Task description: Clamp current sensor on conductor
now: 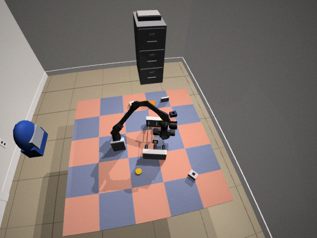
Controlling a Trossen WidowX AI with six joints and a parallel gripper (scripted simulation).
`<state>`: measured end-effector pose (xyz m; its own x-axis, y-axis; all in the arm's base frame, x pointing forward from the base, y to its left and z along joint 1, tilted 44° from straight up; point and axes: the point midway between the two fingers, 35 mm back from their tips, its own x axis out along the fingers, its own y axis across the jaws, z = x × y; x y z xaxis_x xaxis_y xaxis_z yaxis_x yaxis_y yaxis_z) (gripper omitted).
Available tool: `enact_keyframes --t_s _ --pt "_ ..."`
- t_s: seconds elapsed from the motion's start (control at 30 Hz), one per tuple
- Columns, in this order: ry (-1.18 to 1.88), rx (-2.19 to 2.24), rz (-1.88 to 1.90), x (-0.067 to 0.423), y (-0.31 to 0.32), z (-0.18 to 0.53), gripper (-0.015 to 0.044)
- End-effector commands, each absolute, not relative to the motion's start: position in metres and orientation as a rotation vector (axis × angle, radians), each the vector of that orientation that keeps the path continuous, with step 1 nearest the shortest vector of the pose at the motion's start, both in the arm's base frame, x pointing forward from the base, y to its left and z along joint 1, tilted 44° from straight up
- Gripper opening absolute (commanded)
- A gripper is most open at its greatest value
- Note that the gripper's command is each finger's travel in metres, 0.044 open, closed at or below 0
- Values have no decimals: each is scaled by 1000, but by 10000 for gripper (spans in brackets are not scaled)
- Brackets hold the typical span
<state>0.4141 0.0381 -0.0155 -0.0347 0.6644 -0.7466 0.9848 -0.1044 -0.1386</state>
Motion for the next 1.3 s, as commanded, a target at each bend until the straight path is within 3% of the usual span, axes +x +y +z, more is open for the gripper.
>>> enact_keyframes --t_s 0.0,0.07,0.3,0.6,0.87,1.27 --pt "1730 1804 -963 414 38 -15 253" --pt "1730 1804 -963 414 38 -15 253" --pt "1730 1804 -963 414 38 -15 436" --pt "1725 1809 -960 414 36 -13 440" --pt "1508 1960 -843 395 -19 62 440" --pt "1502 1963 -840 394 -21 63 440"
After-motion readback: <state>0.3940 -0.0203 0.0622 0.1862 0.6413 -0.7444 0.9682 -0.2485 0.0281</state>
